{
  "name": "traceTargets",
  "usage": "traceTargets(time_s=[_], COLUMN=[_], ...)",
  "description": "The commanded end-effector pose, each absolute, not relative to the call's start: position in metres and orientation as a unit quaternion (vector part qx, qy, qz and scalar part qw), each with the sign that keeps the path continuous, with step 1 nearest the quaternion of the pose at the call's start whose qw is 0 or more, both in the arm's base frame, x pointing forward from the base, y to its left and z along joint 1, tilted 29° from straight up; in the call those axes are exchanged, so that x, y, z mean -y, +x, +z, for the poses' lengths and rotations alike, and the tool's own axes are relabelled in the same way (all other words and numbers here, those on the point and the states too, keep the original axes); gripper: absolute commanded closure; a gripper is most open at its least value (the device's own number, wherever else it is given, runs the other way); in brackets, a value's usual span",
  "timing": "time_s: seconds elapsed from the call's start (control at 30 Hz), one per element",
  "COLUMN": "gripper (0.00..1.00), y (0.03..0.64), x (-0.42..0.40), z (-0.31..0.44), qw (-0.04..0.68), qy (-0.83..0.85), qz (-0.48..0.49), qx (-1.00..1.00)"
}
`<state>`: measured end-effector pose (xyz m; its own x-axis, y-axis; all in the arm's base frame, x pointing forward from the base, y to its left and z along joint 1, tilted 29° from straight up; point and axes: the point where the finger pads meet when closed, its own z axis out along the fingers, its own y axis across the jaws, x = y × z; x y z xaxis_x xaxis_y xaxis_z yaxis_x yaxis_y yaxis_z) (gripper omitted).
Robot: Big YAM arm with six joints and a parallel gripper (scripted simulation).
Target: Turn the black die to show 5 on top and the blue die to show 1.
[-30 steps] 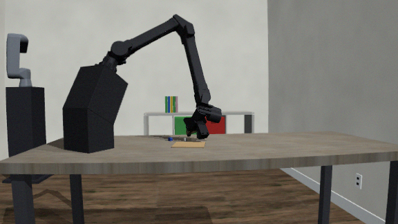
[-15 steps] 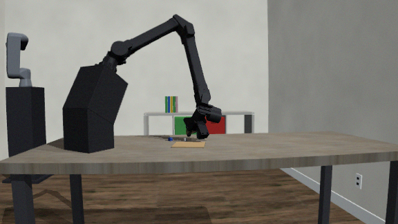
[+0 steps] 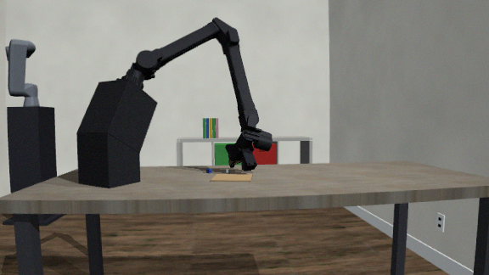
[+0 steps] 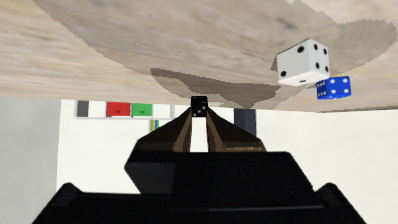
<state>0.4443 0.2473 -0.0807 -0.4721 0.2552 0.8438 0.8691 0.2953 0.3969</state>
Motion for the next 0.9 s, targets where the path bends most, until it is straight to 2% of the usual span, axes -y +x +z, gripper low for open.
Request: traceTargets(time_s=[0.0, 0.87], gripper=[0.88, 0.88], y=[0.446, 0.450], x=[-0.252, -0.257], z=[-0.076, -0.089], qw=[0.338, 0.338], qy=[-0.380, -0.381], qz=[-0.453, -0.453], qx=[0.732, 0.732])
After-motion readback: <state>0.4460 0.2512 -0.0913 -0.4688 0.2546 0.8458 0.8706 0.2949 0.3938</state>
